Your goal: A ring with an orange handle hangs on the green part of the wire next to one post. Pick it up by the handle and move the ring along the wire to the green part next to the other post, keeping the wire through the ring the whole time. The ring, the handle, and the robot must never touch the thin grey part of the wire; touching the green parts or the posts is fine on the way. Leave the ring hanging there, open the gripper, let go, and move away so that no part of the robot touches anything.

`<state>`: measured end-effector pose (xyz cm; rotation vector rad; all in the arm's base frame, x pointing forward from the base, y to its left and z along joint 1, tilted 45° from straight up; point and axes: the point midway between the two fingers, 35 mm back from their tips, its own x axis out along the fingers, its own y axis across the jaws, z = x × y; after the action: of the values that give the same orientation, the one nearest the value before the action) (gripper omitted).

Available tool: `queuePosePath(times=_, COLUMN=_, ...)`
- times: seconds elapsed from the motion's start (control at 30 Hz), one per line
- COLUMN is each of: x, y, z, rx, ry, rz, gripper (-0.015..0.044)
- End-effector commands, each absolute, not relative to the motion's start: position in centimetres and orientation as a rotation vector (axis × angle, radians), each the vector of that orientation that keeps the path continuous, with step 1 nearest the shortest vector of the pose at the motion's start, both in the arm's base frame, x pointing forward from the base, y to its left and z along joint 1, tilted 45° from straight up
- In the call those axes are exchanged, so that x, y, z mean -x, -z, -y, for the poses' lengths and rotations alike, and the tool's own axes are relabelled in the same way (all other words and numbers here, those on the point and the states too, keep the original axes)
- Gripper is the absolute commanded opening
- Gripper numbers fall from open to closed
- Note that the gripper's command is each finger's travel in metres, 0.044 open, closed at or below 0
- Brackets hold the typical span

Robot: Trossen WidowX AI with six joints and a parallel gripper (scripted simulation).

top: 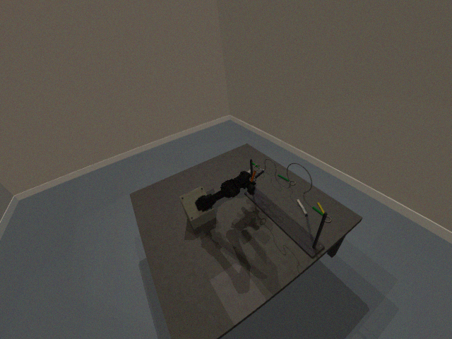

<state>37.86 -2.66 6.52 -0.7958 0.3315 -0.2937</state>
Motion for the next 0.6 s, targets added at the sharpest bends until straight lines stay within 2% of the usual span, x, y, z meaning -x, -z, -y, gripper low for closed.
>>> queuePosePath(times=0.0, x=-37.86, y=-6.45, z=2.64, rx=0.801, ry=0.290, rz=-0.333, gripper=-0.0150)
queuePosePath(times=0.13, x=-37.86, y=-6.45, z=2.64, rx=0.801, ry=0.290, rz=-0.333, gripper=-0.0150)
queuePosePath(times=0.5, x=-37.80, y=-6.53, z=2.63, rx=0.796, ry=0.293, rz=-0.332, gripper=0.0139)
queuePosePath(times=0.57, x=-37.49, y=-6.59, z=2.46, rx=0.796, ry=0.293, rz=-0.332, gripper=0.0160)
